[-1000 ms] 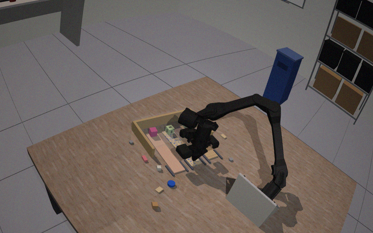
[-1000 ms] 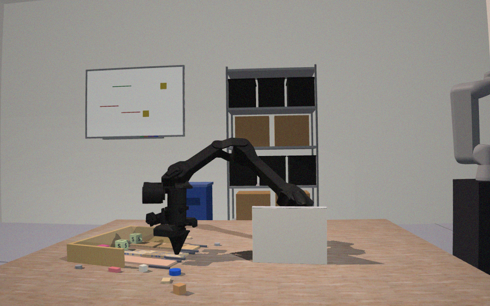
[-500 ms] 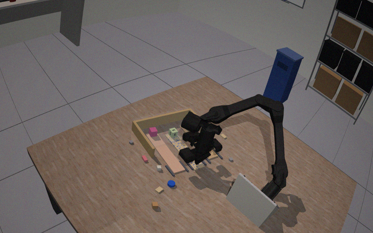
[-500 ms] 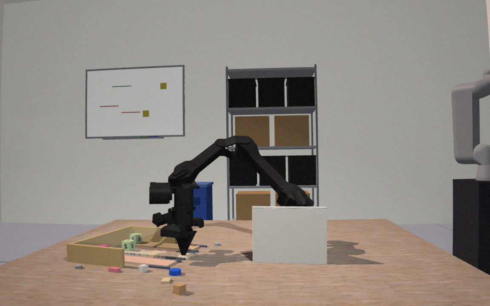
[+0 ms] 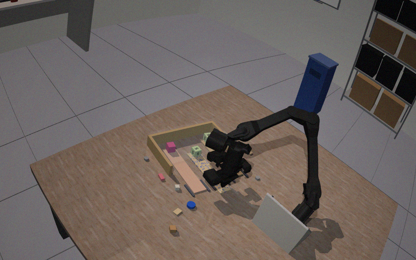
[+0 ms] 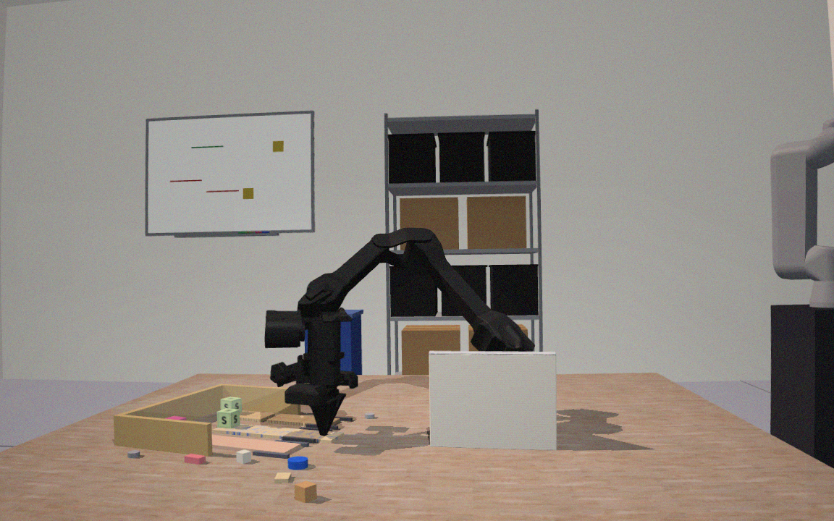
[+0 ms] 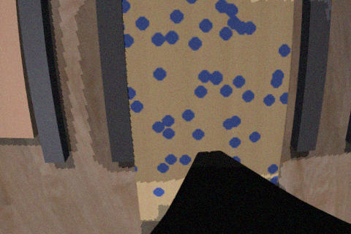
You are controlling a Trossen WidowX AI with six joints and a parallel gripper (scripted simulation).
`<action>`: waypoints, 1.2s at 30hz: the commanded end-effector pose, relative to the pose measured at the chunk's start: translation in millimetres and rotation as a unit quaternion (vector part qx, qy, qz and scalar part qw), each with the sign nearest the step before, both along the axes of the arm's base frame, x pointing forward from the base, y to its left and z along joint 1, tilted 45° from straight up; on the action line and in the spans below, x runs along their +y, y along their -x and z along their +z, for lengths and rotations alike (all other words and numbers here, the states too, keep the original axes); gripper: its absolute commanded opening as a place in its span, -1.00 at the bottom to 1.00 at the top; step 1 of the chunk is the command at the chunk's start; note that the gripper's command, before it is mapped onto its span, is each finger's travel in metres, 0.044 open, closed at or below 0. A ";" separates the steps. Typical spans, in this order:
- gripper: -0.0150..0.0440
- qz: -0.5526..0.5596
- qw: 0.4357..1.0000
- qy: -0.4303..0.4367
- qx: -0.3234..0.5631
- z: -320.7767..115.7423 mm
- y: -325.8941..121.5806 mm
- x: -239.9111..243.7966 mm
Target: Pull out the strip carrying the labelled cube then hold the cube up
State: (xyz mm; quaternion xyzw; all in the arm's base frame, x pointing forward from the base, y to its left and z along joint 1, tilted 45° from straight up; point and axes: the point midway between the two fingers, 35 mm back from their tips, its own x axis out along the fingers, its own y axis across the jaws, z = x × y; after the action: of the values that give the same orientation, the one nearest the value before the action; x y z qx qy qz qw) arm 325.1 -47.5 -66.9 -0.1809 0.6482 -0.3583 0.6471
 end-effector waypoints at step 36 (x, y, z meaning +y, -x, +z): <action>-0.49 -0.006 1.000 -0.003 0.011 -10.4 64.6 13.7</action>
State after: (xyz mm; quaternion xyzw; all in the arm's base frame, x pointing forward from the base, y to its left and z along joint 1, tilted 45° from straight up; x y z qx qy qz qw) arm 272.1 -31.8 -73.6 -0.1803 0.6485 -0.3567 0.6478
